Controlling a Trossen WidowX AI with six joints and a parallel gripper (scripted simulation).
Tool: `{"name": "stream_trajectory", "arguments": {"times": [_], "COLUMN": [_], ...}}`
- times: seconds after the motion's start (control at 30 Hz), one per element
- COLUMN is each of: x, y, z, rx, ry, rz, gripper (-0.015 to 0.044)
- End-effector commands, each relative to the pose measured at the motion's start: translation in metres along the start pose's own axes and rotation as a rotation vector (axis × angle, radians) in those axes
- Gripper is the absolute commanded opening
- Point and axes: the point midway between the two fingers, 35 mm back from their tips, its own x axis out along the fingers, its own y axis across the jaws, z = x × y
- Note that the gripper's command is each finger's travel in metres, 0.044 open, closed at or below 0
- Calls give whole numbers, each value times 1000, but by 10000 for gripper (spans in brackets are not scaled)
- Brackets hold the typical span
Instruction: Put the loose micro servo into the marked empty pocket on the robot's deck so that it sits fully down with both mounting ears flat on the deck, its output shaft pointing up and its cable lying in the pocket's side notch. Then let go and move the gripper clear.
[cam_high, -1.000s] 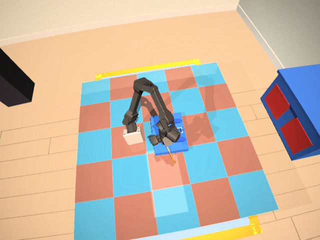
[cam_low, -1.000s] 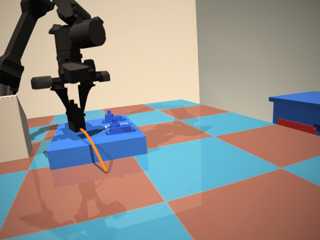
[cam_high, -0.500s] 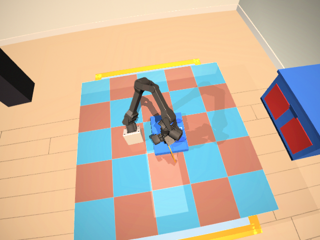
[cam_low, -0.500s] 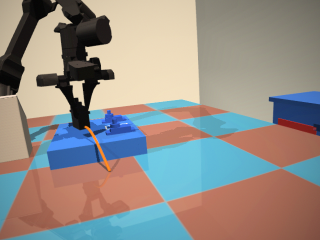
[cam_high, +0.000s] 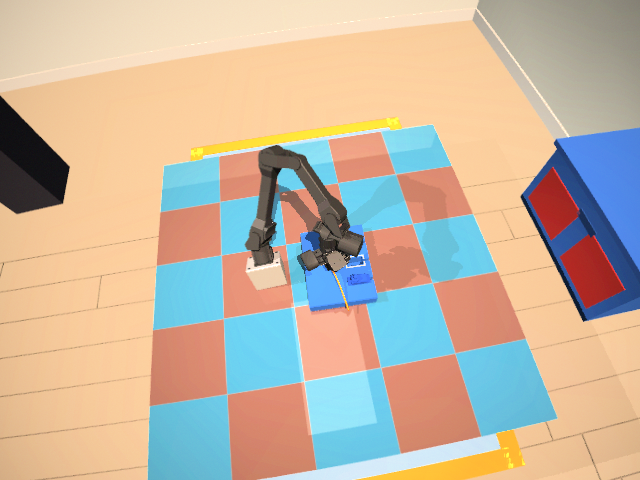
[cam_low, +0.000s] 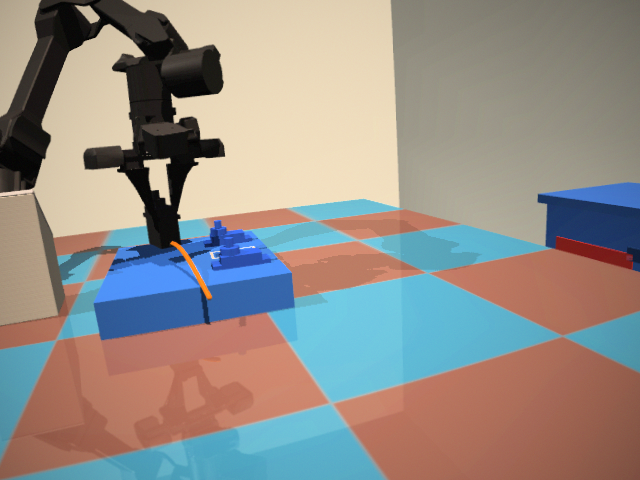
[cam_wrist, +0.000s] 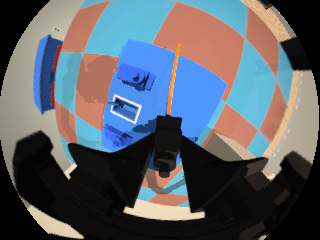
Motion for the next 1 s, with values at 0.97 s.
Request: {"name": "stream_trajectory", "arguments": {"times": [0.97], "x": [-1], "y": [7], "z": [-18], "rx": [-823], "ry": [-2], "rz": [9], "gripper": [0]}}
